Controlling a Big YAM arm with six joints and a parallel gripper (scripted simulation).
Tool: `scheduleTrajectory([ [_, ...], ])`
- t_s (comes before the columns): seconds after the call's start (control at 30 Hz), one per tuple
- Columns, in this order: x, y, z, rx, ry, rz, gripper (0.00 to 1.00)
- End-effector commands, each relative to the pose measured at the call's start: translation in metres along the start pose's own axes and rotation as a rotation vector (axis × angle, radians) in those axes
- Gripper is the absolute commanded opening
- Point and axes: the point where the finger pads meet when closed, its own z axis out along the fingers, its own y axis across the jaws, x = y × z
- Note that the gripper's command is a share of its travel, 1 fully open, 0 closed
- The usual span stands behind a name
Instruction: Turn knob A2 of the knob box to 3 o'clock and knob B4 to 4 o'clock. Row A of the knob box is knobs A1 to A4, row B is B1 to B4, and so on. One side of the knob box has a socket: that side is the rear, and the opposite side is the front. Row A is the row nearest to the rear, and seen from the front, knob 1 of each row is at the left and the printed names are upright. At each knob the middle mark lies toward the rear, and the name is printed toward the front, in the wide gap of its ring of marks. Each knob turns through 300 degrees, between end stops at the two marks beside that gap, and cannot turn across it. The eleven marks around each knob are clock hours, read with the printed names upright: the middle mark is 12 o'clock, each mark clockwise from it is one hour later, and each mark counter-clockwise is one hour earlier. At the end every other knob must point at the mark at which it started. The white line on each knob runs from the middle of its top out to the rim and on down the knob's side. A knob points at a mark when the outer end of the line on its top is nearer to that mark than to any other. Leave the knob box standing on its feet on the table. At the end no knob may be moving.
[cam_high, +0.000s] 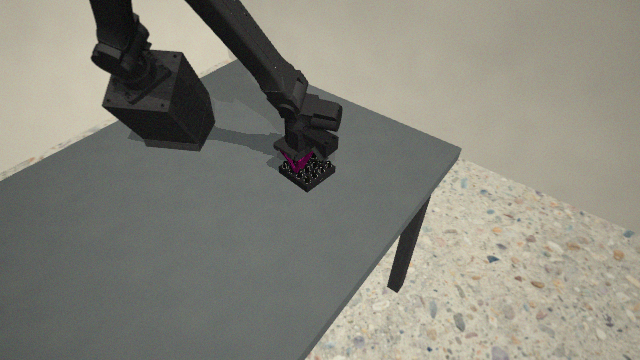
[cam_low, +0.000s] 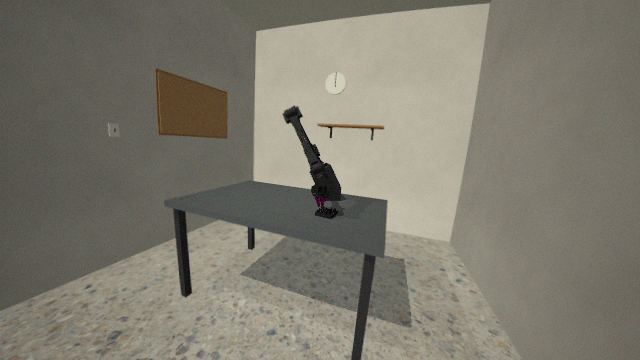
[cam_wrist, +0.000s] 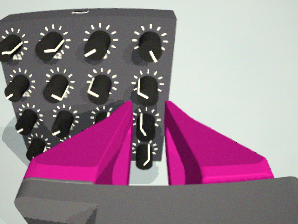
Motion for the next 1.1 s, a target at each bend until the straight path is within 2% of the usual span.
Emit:
scheduleTrajectory([
  [0.0,-0.0172,0.0155,-0.0078,-0.022,-0.037,0.012,0.18],
  [1.07,-0.0182,0.0137,-0.0032,-0.021,-0.038,0.016,0.18],
])
